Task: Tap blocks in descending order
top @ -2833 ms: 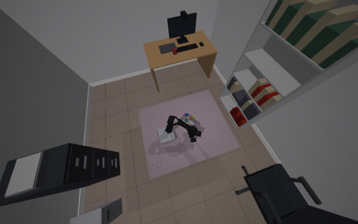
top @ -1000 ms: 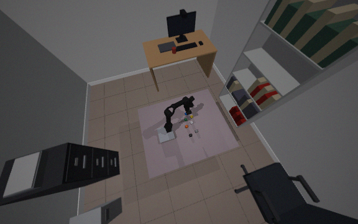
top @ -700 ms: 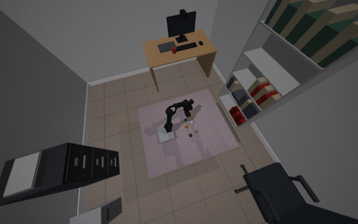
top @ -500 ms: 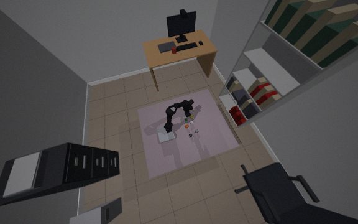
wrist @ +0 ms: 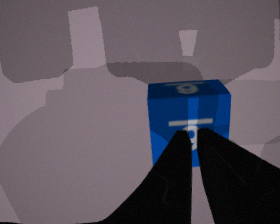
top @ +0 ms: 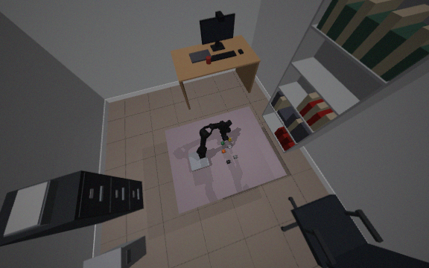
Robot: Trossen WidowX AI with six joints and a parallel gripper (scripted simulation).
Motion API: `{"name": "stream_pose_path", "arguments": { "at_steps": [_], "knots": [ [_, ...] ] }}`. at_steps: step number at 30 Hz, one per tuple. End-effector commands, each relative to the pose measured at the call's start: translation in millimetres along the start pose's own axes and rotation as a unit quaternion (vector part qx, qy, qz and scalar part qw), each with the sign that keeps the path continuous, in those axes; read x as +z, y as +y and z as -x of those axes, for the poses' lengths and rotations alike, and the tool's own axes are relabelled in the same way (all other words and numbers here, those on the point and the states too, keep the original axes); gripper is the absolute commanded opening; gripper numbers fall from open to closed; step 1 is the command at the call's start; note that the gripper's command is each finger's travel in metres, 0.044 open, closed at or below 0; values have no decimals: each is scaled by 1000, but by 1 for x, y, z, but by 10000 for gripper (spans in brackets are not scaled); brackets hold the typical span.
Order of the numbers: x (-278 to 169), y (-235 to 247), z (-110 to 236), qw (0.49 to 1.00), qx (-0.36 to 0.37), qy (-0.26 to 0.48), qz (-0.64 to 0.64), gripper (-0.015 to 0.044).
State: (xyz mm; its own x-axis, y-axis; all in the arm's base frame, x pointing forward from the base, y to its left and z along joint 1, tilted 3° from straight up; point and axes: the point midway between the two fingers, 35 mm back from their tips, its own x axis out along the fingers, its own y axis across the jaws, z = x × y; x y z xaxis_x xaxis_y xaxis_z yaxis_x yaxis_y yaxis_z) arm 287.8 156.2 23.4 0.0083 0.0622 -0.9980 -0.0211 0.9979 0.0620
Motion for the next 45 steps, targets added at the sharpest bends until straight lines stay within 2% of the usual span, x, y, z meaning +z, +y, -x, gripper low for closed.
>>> {"name": "stream_pose_path", "arguments": {
  "at_steps": [1, 6, 9, 15, 21, 27, 29, 36, 45],
  "knots": [
    [-2, -1, -6, 1000, -1, 4, -3, 20],
    [-2, -1, -6, 1000, -1, 4, -3, 20],
    [-1, 0, 21, 1000, -1, 4, -3, 20],
    [-1, 0, 27, 1000, -1, 4, -3, 20],
    [0, 0, 103, 1000, -1, 4, -3, 20],
    [1, -2, 105, 1000, -1, 4, -3, 20],
    [11, -20, 106, 1000, -2, 3, -3, 20],
    [47, -127, 107, 1000, -8, 0, -3, 20],
    [40, -262, 109, 1000, -12, 2, -3, 20]
  ]
}}
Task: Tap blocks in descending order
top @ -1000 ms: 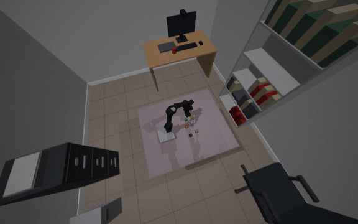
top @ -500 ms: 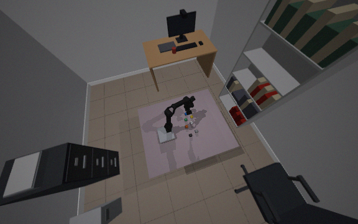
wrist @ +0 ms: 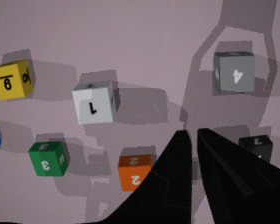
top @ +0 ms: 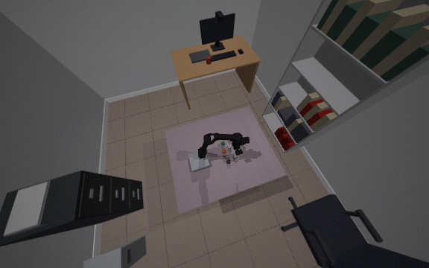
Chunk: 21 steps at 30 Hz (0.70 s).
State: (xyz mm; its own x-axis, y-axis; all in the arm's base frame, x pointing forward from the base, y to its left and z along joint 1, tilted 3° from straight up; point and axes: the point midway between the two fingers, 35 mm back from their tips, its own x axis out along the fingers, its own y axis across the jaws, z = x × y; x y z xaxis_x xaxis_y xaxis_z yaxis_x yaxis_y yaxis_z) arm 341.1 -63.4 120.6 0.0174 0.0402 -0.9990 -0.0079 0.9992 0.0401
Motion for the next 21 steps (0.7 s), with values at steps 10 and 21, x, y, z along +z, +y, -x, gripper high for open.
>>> {"name": "stream_pose_path", "arguments": {
  "at_steps": [10, 21],
  "knots": [
    [-8, -55, -43, 1000, -1, 7, 4, 20],
    [-12, -54, -86, 1000, -1, 7, 4, 20]
  ]
}}
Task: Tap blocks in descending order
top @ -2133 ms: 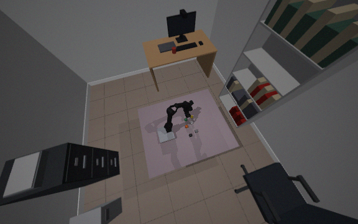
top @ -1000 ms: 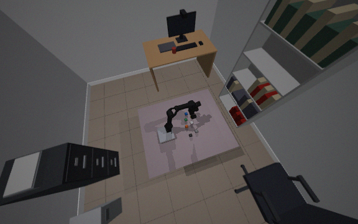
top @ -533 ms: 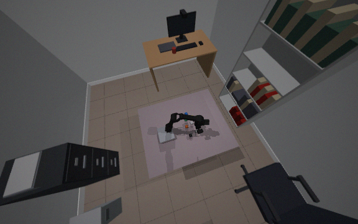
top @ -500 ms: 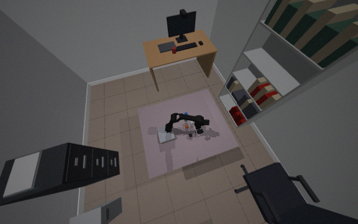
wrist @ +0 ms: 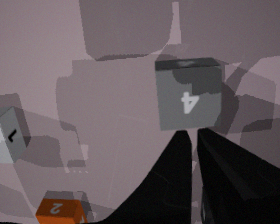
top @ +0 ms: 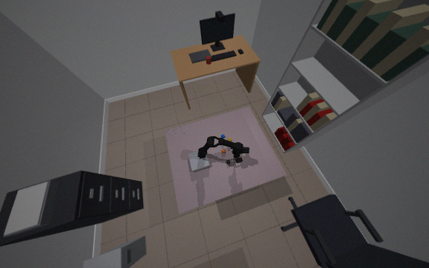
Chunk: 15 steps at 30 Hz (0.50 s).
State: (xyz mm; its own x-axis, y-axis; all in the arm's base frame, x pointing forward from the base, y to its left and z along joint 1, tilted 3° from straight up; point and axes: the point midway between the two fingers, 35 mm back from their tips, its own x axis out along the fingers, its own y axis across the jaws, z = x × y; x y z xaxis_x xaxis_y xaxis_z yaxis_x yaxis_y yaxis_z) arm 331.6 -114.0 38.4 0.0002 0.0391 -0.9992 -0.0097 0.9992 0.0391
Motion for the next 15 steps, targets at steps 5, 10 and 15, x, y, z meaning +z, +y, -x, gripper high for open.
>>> {"name": "stream_pose_path", "arguments": {
  "at_steps": [5, 10, 15],
  "knots": [
    [0, 0, -14, 1000, -1, -2, 3, 20],
    [0, 0, -22, 1000, -1, -2, 3, 20],
    [0, 0, -30, 1000, -1, -2, 3, 20]
  ]
}}
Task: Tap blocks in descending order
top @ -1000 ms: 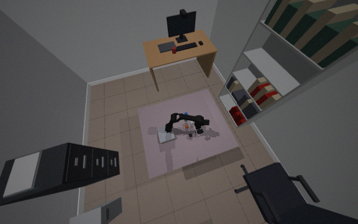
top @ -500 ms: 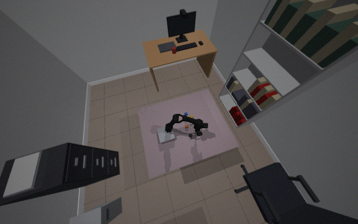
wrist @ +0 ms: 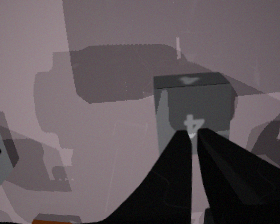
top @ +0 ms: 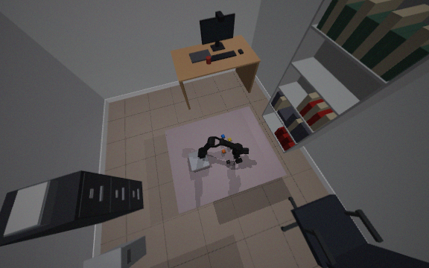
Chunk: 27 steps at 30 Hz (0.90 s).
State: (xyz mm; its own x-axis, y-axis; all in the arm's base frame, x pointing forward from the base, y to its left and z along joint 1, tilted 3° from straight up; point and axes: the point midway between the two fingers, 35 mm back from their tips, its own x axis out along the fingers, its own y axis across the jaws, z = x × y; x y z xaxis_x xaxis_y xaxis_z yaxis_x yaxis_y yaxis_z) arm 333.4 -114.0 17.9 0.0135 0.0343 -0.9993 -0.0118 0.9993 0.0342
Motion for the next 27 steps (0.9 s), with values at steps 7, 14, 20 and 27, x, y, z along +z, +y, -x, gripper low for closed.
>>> {"name": "stream_pose_path", "arguments": {
  "at_steps": [7, 14, 20, 27],
  "knots": [
    [-2, 1, -13, 1000, 2, 5, 2, 20],
    [-2, 1, 14, 1000, 2, 5, 1, 20],
    [-1, 0, 20, 1000, 2, 5, 2, 20],
    [-1, 0, 98, 1000, 2, 5, 2, 20]
  ]
}}
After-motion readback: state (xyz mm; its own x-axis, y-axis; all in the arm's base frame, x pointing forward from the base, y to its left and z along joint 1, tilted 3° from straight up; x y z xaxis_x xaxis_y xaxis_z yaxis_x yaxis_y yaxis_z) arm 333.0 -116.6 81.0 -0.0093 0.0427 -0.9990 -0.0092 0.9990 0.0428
